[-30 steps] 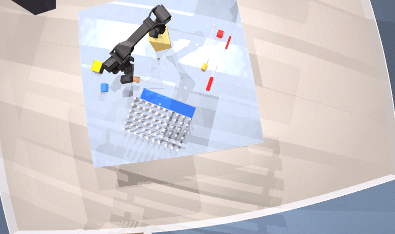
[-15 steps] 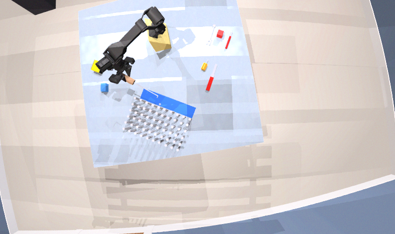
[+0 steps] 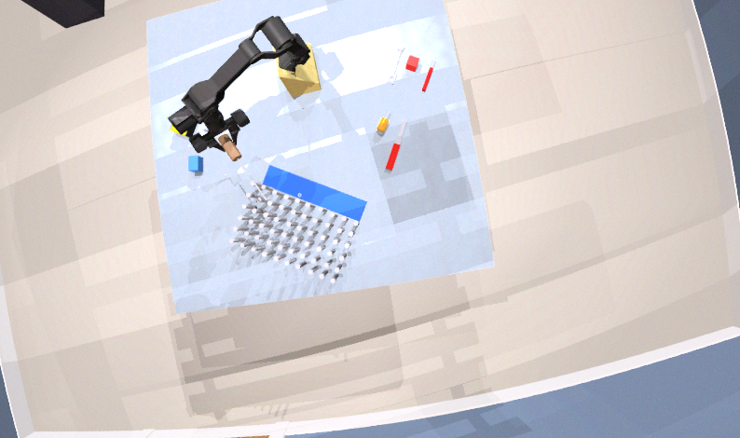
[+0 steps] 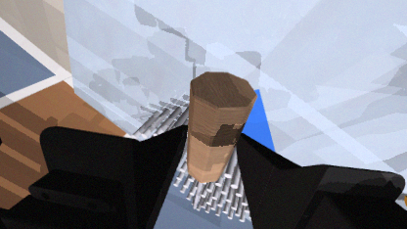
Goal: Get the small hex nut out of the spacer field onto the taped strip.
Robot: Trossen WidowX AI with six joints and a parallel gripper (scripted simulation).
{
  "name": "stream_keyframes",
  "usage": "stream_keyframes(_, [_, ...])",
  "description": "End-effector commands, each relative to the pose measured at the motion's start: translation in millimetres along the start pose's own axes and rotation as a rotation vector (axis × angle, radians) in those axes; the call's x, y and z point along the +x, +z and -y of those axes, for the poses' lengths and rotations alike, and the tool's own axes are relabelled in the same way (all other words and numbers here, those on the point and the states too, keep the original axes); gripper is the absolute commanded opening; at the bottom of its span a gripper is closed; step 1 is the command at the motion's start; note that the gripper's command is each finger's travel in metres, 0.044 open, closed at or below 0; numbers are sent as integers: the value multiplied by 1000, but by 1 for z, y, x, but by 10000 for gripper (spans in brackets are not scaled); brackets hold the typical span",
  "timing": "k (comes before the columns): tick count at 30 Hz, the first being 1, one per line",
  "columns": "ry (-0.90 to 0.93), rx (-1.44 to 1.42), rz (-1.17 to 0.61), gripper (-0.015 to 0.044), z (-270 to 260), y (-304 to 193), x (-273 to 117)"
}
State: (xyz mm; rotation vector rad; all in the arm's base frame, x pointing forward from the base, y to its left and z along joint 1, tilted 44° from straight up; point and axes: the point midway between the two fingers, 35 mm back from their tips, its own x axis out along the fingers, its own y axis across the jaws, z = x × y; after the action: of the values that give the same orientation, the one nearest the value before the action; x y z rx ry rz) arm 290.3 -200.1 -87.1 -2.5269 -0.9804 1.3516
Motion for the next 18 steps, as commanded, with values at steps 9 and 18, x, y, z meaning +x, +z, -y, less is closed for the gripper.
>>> stream_keyframes(9, [4, 438, -12, 0, -20, 23, -1])
stream_keyframes(18, [-5, 747, -19, 0, -30, 40, 2])
